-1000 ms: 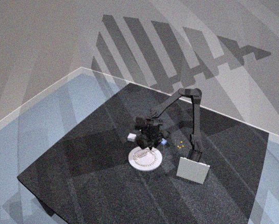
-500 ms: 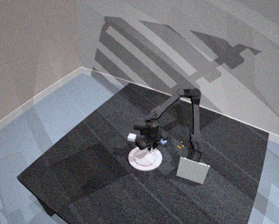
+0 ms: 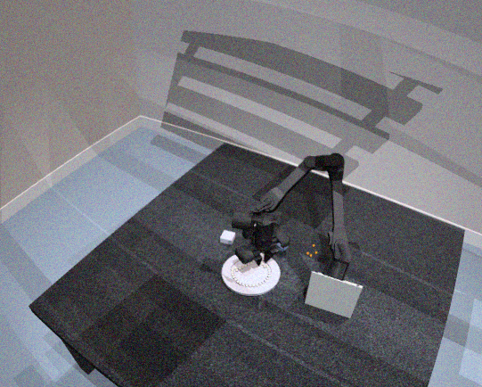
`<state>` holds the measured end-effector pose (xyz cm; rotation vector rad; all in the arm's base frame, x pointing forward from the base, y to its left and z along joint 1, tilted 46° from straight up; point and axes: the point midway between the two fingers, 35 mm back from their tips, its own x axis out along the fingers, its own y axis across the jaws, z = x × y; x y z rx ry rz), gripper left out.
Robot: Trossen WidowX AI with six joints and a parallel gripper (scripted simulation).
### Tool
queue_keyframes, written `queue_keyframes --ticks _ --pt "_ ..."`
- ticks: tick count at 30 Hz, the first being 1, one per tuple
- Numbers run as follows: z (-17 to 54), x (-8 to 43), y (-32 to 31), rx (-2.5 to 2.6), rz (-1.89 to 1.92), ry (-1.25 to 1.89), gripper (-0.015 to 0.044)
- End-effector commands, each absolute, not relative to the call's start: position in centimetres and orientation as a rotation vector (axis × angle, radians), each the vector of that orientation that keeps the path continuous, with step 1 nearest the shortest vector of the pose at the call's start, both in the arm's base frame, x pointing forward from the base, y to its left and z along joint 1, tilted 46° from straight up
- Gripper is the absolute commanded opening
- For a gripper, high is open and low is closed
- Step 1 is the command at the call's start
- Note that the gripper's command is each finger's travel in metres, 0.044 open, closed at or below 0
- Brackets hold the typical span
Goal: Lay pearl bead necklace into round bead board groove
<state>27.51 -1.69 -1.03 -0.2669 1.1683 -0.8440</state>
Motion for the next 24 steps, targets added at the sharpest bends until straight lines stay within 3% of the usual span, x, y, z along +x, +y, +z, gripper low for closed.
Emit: queue_keyframes --ticks 1,6,11,24 --pt "-1.38 27.17 -2.18 -0.281 -0.850 1.177 0.0120" --pt "-1.38 27.17 -2.18 -0.281 -0.850 1.177 0.0120" --pt "-1.31 27.37 -1.98 -0.271 -0.847 1.173 0.0000" --pt "-1.31 27.37 -1.98 -0.271 -0.847 1.173 0.0000"
